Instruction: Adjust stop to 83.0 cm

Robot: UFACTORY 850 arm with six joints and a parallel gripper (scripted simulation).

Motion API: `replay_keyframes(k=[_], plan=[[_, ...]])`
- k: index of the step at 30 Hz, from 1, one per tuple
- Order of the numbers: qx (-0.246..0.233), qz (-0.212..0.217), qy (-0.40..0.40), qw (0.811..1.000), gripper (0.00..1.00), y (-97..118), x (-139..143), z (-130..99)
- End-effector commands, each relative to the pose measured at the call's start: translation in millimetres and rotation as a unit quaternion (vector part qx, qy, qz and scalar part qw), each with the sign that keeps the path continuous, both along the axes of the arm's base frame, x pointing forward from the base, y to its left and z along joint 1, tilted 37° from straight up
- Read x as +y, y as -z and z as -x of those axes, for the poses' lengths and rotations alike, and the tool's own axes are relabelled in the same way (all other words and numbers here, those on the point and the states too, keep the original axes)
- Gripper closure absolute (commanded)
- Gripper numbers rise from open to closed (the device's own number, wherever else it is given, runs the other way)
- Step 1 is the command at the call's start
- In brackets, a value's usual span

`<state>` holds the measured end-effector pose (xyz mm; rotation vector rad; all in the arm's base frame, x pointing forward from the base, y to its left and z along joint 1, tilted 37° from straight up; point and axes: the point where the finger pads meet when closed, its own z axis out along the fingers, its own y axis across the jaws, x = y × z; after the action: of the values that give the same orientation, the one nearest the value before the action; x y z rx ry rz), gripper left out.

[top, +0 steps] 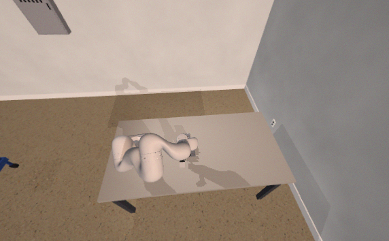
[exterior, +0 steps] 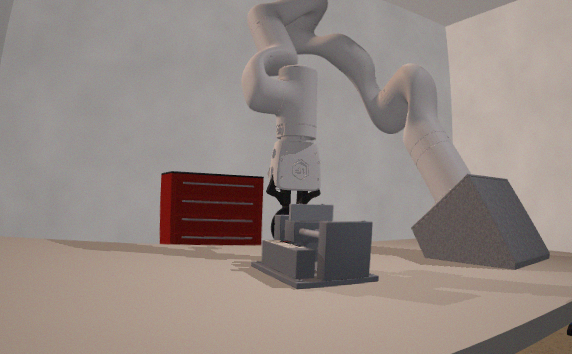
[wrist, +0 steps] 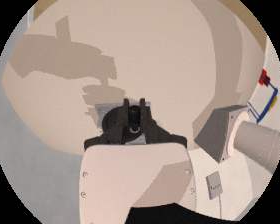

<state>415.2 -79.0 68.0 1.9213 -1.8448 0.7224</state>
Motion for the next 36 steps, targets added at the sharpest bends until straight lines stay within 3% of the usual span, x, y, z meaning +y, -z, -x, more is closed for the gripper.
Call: replay_keyframes(k=[1, 36], plan=[[0.0, 0.0, 0.0, 1.0, 0.94, 0.8, -0.6, 0.8], [0.0, 0.0, 0.0, 1.0, 0.94, 3.6, -2.7, 2.9]])
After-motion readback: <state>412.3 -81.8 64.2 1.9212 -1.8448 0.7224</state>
